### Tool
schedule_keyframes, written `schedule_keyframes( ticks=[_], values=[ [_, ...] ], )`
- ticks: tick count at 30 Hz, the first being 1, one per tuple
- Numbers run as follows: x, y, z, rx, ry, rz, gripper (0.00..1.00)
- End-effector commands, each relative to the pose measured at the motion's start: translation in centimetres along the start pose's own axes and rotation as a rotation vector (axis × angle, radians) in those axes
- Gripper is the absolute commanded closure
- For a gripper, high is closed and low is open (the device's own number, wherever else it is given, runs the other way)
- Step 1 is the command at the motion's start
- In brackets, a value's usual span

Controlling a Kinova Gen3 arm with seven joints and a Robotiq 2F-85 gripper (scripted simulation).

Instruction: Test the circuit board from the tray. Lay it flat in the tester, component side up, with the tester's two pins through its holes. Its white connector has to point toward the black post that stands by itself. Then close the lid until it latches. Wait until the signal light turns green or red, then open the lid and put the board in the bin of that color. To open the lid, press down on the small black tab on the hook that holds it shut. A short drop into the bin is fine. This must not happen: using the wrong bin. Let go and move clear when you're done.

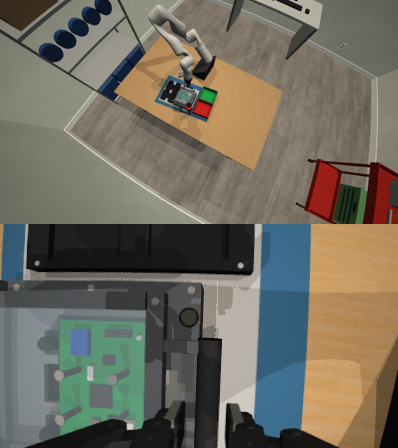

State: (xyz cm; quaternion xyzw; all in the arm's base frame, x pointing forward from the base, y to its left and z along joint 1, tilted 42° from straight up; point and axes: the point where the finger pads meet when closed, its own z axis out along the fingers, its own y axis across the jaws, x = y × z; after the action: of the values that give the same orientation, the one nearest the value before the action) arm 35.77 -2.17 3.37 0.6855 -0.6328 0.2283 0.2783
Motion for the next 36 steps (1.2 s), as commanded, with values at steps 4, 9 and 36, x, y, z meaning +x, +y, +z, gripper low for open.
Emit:
schedule_keyframes(
  ticks=[4,9,36],
  values=[
    [-0.03,0.04,0.57,-0.002,0.001,-0.001,0.74],
    [-0.04,0.03,0.85,-0.002,0.001,-0.001,0.74],
    [-0.04,0.03,1.20,-0.002,0.001,-0.001,0.74]
  ],
)
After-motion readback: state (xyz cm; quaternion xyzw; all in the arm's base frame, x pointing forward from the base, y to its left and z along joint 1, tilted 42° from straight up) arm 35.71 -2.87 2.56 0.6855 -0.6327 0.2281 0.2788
